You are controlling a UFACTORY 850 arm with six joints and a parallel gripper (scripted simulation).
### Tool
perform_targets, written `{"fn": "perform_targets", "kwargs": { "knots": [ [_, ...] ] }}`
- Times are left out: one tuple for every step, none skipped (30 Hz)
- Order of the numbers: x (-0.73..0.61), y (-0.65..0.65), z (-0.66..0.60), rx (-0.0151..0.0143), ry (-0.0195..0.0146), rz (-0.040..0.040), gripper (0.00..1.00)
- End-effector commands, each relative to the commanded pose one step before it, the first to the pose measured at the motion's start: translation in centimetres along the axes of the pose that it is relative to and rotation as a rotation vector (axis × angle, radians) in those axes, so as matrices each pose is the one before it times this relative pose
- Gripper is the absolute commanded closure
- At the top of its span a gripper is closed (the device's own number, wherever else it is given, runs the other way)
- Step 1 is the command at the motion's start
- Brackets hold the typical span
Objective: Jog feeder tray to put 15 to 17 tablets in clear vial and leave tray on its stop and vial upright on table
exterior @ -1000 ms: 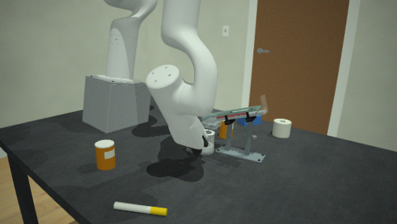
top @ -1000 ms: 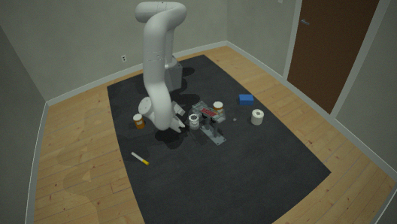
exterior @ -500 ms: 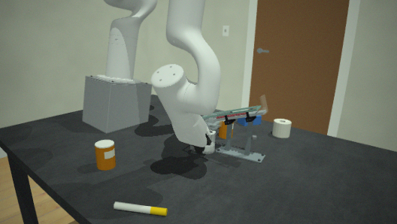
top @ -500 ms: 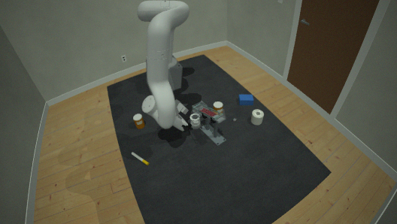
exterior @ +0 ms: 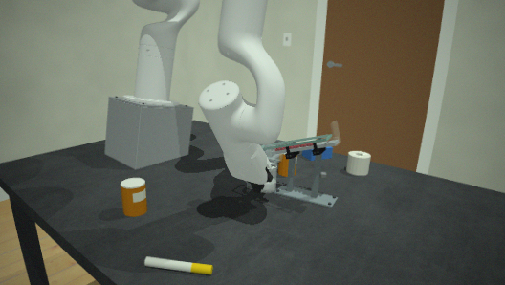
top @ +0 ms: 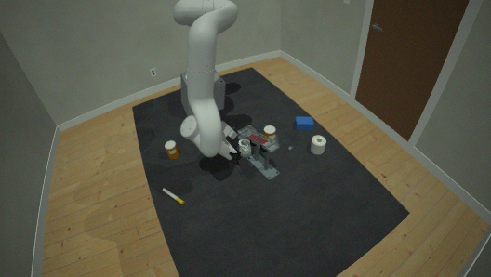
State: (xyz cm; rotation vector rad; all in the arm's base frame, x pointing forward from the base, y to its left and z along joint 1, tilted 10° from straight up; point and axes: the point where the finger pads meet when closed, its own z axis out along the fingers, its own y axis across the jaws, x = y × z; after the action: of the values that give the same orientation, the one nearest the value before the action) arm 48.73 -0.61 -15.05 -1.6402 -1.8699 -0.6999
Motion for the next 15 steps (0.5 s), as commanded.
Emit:
{"fn": "perform_targets", "kwargs": {
  "knots": [
    [0.523, 0.094, 0.287, -0.00168, -0.00061, -0.00109, 1.0],
    [0.061, 0.0, 0.043, 0.0, 0.0, 0.0, 1.0],
    [0.054, 0.0, 0.037, 0.0, 0.0, 0.0, 1.0],
    [0.046, 0.0, 0.033, 0.0, 0.0, 0.0, 1.0],
    [0.04, 0.0, 0.028, 0.0, 0.0, 0.0, 1.0],
    [0.033, 0.0, 0.023, 0.0, 0.0, 0.0, 1.0],
    [0.0, 0.0, 0.0, 0.0, 0.0, 0.0, 1.0],
    [0.0, 0.0, 0.0, 0.0, 0.0, 0.0, 1.0],
    [0.027, 0.0, 0.019, 0.0, 0.0, 0.0, 1.0],
    [0.021, 0.0, 0.015, 0.0, 0.0, 0.0, 1.0],
    [0.015, 0.0, 0.011, 0.0, 0.0, 0.0, 1.0],
    [0.011, 0.0, 0.008, 0.0, 0.0, 0.0, 1.0],
    [0.007, 0.0, 0.005, 0.0, 0.0, 0.0, 1.0],
    [0.004, 0.0, 0.003, 0.0, 0.0, 0.0, 1.0],
    [0.001, 0.0, 0.001, 0.0, 0.0, 0.0, 1.0]
  ]
}}
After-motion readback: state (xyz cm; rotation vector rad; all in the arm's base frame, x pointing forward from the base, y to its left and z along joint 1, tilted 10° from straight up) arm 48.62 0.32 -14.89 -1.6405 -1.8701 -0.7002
